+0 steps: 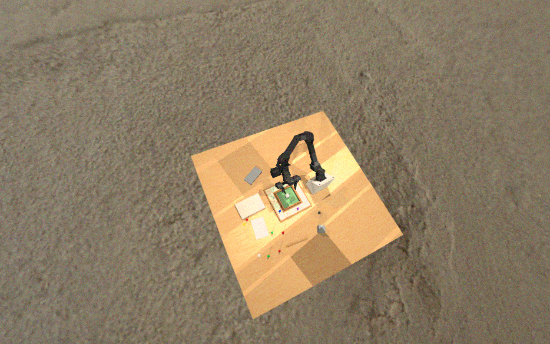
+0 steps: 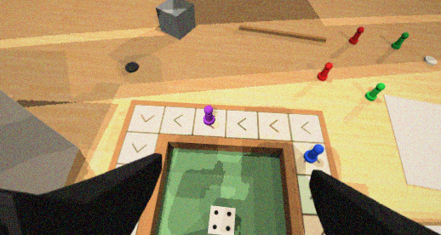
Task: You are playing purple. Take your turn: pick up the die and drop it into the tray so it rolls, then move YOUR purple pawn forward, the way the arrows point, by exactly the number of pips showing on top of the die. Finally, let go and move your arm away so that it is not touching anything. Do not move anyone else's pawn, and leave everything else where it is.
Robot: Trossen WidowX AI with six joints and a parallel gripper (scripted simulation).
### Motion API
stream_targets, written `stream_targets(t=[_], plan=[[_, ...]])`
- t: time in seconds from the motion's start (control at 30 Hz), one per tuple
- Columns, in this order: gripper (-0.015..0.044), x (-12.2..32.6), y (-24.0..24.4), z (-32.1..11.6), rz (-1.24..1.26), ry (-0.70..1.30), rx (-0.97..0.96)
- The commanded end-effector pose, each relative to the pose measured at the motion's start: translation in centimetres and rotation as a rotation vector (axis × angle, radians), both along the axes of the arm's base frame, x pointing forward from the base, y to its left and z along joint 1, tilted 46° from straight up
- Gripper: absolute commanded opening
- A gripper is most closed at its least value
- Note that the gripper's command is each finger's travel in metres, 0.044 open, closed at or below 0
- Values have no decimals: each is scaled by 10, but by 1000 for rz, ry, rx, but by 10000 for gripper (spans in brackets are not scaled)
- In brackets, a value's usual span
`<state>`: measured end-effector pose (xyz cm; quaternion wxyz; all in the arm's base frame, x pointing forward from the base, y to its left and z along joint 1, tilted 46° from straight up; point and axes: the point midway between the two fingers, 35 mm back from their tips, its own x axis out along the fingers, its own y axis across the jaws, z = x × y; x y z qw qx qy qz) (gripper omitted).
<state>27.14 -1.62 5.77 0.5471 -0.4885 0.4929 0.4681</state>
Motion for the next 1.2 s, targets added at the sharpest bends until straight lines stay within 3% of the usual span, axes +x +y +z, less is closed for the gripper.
stream_targets(t=[0.0,0.13,0.27,0.43,0.73,0.93,1.17], plan=[[440,-4,-2,-12,-33,66,-111],[440,-6,-11,-38,-78,144,-497],[440,0,-12,-45,-66,82,-819],[440,-4,-11,-48,-55,112,-761],[204,-3,24,-101,-574,-104,-759],[200,-13,47,-143,-972,-296,-725],[200,-16,49,-148,-1015,-318,-719]])
